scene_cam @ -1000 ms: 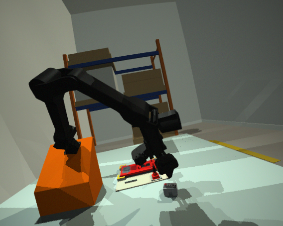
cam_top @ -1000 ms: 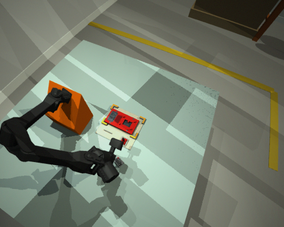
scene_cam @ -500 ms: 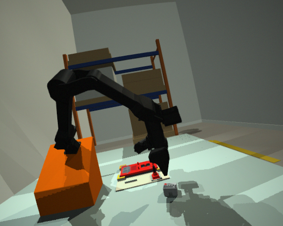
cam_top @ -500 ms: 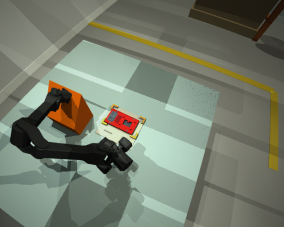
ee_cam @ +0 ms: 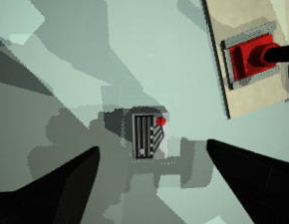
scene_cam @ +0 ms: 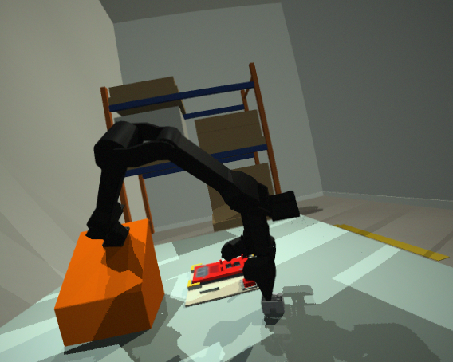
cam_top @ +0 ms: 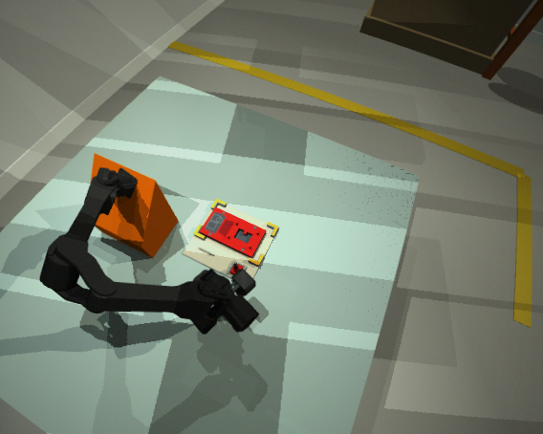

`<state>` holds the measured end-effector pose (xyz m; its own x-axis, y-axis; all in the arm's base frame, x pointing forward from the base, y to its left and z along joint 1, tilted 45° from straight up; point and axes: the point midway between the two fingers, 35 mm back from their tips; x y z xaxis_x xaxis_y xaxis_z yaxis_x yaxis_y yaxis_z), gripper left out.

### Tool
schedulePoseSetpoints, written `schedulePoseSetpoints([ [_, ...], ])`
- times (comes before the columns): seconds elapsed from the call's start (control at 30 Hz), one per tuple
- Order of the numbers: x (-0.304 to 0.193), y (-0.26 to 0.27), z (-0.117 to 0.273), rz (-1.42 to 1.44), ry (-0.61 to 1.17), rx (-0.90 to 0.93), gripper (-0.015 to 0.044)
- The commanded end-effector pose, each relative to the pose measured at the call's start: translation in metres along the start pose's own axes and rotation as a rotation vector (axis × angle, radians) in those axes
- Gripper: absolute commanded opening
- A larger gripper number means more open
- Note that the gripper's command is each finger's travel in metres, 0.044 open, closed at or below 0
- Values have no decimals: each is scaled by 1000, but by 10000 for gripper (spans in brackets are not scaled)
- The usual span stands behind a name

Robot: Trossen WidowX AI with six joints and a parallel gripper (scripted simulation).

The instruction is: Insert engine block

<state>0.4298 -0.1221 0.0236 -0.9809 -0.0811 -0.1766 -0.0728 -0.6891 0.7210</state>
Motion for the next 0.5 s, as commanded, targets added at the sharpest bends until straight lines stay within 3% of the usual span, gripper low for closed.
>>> schedulePoseSetpoints([
  [0.0, -2, 1, -6, -19, -1, 6, 440],
  [0.47, -2, 2, -27, -17, -19, -35, 440],
])
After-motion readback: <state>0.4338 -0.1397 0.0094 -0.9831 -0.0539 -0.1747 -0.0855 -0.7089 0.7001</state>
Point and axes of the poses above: the point midway between the two fingers, 35 mm back from their tips, its own z axis back along the fingers, its own y axis across the jaws, x = y × z, and after that the axes turned 9 degrees about z, right-handed
